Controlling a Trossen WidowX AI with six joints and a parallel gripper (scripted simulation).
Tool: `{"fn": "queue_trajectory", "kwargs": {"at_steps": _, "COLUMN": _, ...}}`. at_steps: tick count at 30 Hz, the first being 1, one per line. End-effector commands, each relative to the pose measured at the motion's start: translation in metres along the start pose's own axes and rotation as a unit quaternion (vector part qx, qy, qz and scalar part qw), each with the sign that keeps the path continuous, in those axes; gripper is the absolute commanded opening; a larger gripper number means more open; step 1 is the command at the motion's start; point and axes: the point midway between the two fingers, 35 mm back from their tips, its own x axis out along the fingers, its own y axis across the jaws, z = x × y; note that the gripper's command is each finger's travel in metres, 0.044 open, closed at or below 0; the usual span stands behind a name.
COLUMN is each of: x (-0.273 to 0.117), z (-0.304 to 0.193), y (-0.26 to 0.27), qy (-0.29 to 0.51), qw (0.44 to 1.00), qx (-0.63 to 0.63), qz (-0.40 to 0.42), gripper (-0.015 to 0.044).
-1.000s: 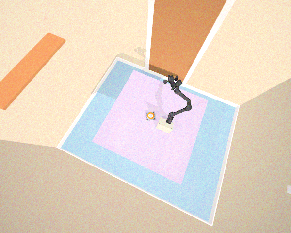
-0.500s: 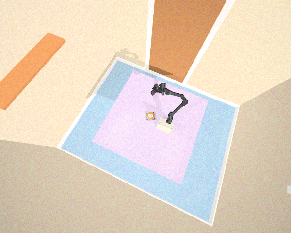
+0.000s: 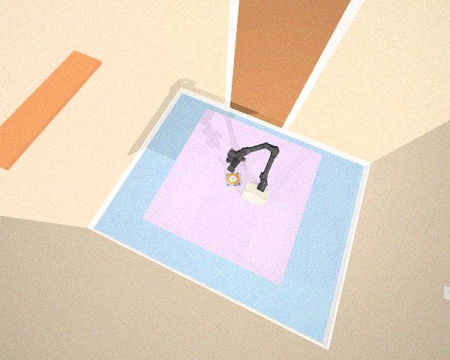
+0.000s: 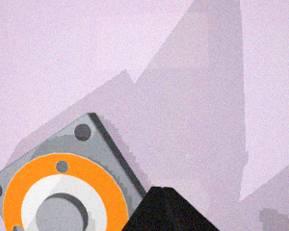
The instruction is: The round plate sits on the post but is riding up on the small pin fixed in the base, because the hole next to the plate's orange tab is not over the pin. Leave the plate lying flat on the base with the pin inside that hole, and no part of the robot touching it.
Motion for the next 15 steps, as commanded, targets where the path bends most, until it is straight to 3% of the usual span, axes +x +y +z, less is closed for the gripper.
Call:
{"fn": "queue_trajectory", "kwargs": {"at_steps": 1, "x": 0.014, "z": -0.048, "y": 0.021, "qy": 0.097, "qw": 0.994, "qx": -0.04, "qz": -0.033, "gripper": 0.0}}
{"fn": "queue_trajectory", "kwargs": {"at_steps": 10, "x": 0.016, "z": -0.063, "y": 0.025, "qy": 0.119, "qw": 0.991, "qx": -0.052, "qz": -0.043, "gripper": 0.0}}
{"fn": "queue_trajectory", "kwargs": {"at_steps": 15, "x": 0.036, "z": -0.067, "y": 0.024, "qy": 0.119, "qw": 0.991, "qx": -0.052, "qz": -0.043, "gripper": 0.0}}
